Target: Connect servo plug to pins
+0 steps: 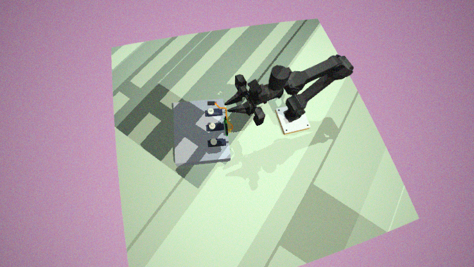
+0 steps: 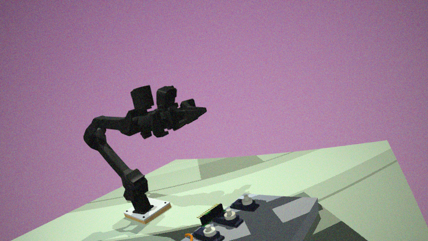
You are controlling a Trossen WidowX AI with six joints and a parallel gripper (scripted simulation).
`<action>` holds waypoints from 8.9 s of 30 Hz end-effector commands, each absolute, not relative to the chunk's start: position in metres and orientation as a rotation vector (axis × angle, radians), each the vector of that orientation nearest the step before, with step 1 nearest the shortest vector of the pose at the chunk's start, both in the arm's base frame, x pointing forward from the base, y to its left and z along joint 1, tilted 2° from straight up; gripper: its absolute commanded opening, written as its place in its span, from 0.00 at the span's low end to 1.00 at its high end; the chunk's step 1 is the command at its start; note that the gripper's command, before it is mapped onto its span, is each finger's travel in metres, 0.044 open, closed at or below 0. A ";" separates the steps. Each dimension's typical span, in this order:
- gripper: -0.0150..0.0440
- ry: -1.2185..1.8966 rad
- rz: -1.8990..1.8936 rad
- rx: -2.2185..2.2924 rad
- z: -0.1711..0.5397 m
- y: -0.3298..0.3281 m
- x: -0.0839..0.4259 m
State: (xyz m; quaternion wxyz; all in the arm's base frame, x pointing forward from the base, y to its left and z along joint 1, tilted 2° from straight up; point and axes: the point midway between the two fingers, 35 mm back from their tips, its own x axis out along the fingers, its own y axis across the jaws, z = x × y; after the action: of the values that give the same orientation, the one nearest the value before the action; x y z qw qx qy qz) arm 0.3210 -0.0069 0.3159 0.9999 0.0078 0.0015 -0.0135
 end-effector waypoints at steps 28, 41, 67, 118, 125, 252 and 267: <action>0.45 0.985 -0.288 0.091 0.187 -0.137 0.377; 0.45 1.395 -0.335 0.233 0.134 -0.185 0.349; 0.45 1.501 -0.338 0.282 0.089 -0.197 0.340; 0.25 1.509 -0.307 0.258 0.145 -0.121 0.309; 0.25 1.513 -0.294 0.247 0.142 -0.093 0.291; 1.00 1.516 -0.268 0.224 0.153 -0.061 0.299; 1.00 1.516 -0.268 0.224 0.153 -0.061 0.299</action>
State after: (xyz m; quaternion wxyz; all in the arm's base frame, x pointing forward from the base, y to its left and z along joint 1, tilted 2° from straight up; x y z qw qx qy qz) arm 0.2981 -0.0608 0.1515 0.7115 0.1001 0.6852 -0.1193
